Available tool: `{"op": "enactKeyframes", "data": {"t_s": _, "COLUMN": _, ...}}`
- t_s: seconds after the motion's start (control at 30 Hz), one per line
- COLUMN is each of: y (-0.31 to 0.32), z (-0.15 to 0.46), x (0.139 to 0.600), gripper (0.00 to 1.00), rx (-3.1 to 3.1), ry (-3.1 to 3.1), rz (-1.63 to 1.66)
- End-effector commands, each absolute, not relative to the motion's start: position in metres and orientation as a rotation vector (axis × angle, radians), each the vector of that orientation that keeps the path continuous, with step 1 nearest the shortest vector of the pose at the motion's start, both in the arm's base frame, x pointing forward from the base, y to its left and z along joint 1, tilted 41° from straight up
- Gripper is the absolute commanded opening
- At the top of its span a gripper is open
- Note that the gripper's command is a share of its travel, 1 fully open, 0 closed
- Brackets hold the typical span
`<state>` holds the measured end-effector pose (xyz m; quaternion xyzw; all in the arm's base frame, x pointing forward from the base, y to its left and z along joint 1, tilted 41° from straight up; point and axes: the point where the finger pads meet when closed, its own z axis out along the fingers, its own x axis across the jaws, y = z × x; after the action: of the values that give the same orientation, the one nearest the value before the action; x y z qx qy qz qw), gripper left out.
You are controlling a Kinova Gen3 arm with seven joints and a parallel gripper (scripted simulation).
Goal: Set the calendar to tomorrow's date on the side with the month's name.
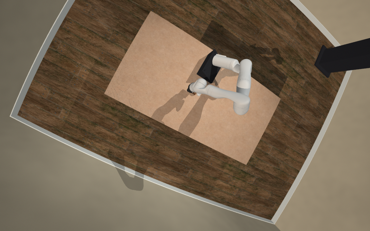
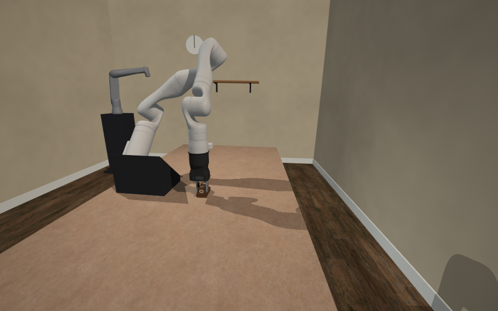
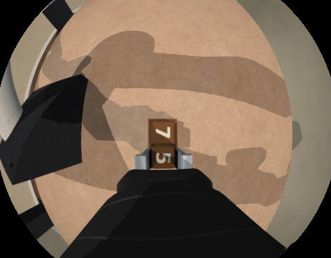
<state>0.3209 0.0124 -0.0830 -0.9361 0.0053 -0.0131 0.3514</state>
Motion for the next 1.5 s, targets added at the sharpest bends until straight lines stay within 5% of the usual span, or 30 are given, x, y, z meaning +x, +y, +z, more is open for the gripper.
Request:
{"op": "enactKeyframes", "data": {"t_s": 0.0, "y": 0.012, "z": -0.083, "x": 0.321, "gripper": 0.63, "rx": -2.424, "ry": 0.015, "rz": -0.036}}
{"op": "enactKeyframes", "data": {"t_s": 0.4, "y": 0.012, "z": -0.083, "x": 0.321, "gripper": 0.87, "rx": -2.424, "ry": 0.015, "rz": -0.036}}
{"op": "enactKeyframes", "data": {"t_s": 1.47, "y": -0.038, "z": -0.026, "x": 0.319, "gripper": 0.87, "rx": -2.424, "ry": 0.015, "rz": -0.036}}
